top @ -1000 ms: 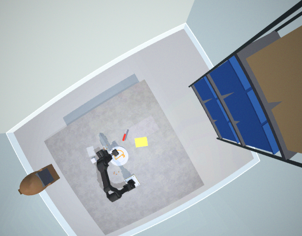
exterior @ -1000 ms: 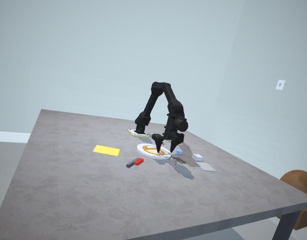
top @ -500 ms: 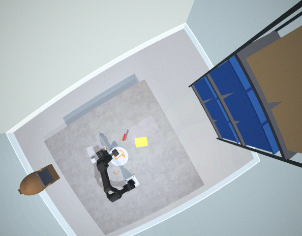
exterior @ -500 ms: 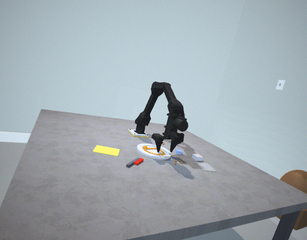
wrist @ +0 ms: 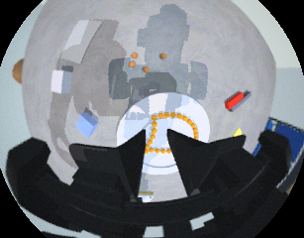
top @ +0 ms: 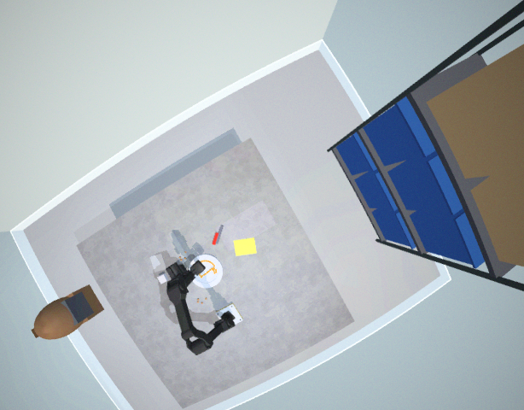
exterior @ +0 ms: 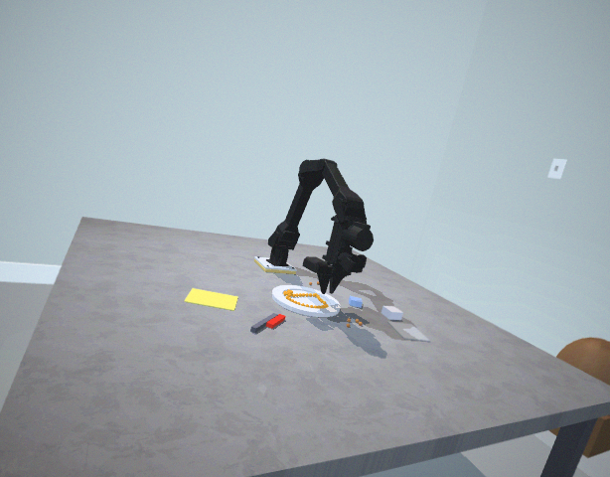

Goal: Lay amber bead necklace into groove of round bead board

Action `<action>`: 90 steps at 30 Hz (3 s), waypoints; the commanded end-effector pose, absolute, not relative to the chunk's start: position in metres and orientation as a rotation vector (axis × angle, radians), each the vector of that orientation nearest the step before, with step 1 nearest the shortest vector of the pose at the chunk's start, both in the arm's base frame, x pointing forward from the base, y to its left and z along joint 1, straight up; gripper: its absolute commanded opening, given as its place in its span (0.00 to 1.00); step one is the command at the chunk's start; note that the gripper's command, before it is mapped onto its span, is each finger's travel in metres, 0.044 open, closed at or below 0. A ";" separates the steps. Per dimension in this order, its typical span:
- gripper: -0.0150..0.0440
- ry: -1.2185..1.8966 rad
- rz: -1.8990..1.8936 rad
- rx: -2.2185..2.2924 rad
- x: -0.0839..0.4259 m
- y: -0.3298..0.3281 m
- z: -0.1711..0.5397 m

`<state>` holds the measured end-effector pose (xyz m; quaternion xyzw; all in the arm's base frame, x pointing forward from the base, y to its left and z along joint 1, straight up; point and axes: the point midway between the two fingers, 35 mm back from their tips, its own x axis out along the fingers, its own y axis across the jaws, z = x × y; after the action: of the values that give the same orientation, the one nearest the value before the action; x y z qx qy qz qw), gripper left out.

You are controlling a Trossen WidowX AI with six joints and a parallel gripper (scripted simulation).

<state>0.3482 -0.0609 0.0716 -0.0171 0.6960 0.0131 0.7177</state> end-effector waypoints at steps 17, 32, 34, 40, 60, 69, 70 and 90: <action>0.46 1.540 0.032 -0.042 0.349 -0.061 0.048; 0.25 1.540 0.032 -0.040 0.348 -0.061 0.042; 0.25 1.540 0.032 -0.040 0.348 -0.061 0.042; 0.25 1.540 0.032 -0.040 0.348 -0.061 0.042; 0.25 1.540 0.032 -0.040 0.348 -0.061 0.042; 0.25 1.540 0.032 -0.041 0.348 -0.061 0.043; 0.25 1.540 0.032 -0.042 0.348 -0.061 0.044; 0.25 1.540 0.034 -0.043 0.352 -0.050 0.045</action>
<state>0.3518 -0.0500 0.0474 -0.0207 0.6961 0.0174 0.7174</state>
